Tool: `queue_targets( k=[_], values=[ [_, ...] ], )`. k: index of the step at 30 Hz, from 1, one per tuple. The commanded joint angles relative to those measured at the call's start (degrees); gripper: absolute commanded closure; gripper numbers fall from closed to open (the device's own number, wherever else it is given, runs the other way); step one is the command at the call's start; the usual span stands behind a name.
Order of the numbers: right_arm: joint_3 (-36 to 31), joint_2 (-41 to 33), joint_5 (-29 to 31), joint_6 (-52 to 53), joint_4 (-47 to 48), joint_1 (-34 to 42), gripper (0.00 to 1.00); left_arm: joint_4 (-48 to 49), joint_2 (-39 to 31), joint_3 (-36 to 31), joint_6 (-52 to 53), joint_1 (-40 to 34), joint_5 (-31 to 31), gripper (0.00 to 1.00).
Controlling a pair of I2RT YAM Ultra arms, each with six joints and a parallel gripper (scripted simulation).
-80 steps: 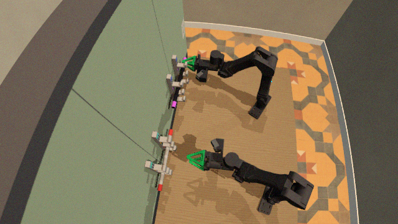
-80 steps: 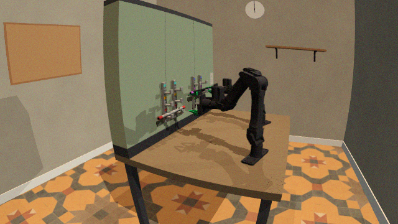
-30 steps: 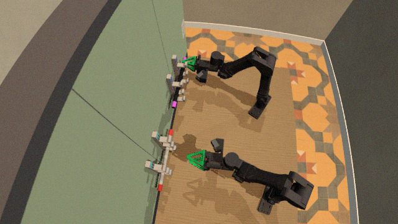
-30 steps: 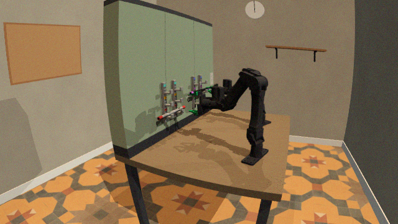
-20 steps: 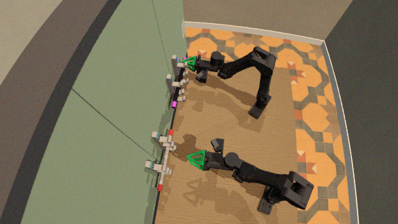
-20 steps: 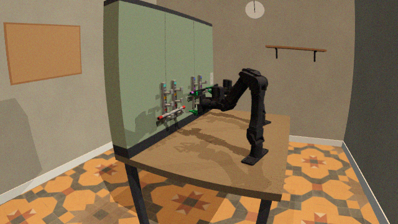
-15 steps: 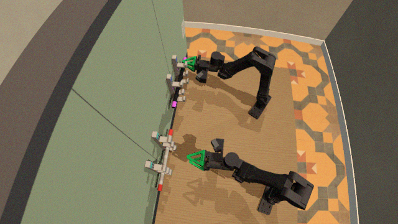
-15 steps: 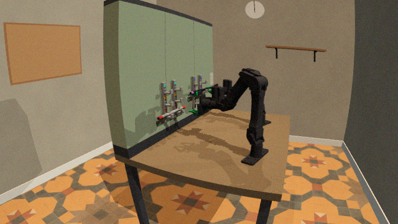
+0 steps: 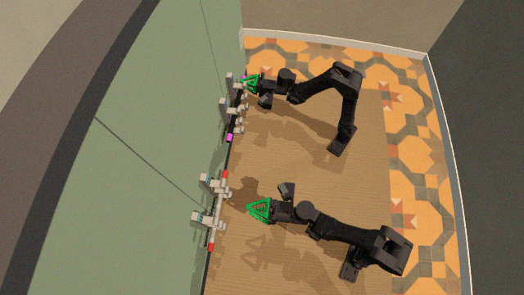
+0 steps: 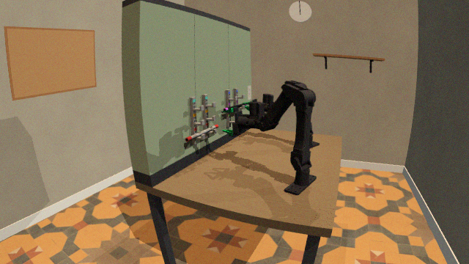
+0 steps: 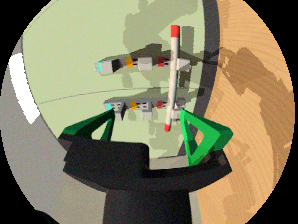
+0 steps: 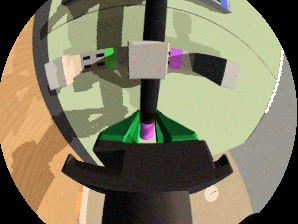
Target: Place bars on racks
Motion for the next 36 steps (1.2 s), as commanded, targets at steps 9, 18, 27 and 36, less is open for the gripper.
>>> queue_targets(
  k=[9, 18, 27, 36],
  values=[
    [-1.4, 1.41, 0.29, 0.29, -1.59, 0.52, 1.0, 1.09, -1.66, -0.27, -0.55, 0.51, 0.43, 0.0],
    [-1.42, 1.42, 0.29, 0.3, -1.56, 0.52, 0.8, 1.09, -1.66, -0.27, -0.55, 0.51, 0.43, 0.0],
    [-1.29, 1.58, 0.3, 0.32, -1.53, 0.52, 0.64, 1.09, -1.66, -0.27, -0.55, 0.51, 0.43, 0.0],
    [-1.25, 1.61, 0.3, 0.31, -1.55, 0.52, 0.44, 1.09, -1.66, -0.27, -0.55, 0.51, 0.43, 0.0]
  ],
)
